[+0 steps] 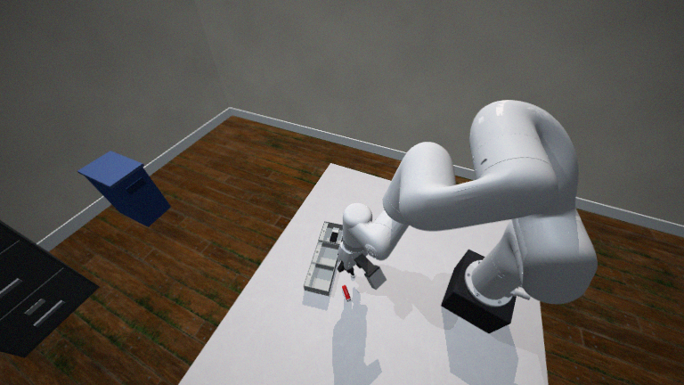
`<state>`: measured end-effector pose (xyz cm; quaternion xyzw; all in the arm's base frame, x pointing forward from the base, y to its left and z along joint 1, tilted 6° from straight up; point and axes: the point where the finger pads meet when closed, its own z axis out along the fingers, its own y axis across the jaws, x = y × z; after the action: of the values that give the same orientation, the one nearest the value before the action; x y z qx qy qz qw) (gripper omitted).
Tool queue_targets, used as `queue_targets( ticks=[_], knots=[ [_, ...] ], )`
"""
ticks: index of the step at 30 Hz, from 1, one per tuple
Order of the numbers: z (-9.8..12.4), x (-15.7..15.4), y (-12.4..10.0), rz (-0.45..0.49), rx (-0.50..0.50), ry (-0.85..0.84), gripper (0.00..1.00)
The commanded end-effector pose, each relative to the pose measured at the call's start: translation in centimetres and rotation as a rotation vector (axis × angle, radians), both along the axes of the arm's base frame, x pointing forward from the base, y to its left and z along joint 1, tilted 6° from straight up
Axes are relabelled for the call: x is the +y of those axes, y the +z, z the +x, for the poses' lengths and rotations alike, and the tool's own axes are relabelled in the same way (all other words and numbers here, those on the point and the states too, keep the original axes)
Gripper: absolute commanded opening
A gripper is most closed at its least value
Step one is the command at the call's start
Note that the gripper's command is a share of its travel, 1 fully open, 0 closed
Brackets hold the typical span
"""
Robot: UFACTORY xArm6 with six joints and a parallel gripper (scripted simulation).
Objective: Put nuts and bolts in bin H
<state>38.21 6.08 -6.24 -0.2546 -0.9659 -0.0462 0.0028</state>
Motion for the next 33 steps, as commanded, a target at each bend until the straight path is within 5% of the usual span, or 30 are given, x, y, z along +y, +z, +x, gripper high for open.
queue_targets(
  ticks=[1, 6, 33],
  knots=[
    [0.2, 0.2, -2.0, 0.004, -0.004, 0.0, 0.3],
    [0.3, 0.5, -4.0, 0.004, -0.004, 0.0, 0.3],
    [0.3, 0.5, -5.2, 0.004, -0.004, 0.0, 0.3]
  ],
)
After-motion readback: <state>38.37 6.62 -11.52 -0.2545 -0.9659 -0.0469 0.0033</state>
